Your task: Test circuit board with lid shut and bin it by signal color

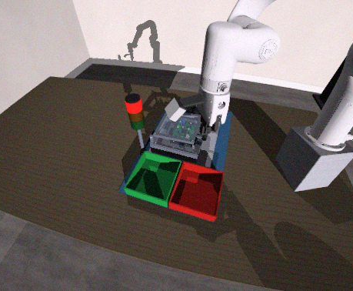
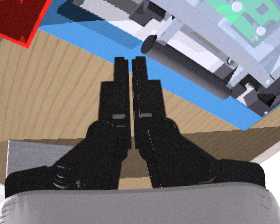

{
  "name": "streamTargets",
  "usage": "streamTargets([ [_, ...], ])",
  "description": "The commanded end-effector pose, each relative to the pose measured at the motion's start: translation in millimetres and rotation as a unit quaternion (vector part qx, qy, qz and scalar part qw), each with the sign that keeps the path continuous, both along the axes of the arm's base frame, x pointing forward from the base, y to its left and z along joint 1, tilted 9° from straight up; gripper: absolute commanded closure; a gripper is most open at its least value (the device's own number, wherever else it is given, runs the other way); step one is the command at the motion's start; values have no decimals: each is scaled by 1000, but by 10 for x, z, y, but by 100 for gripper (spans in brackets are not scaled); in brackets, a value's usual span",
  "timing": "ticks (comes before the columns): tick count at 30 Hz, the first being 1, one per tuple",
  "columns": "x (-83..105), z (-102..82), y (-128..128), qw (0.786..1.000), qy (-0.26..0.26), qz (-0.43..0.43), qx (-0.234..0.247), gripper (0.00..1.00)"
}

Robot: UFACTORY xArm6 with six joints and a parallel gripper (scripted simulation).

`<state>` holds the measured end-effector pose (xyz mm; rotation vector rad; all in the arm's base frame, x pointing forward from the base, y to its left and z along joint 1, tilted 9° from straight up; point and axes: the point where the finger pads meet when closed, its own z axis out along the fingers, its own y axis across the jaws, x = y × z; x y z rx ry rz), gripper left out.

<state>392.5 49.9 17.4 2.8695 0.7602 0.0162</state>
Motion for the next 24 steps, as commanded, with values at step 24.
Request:
streamTargets([
  [24, 14, 12, 4, 931, 60, 361, -11, 100],
])
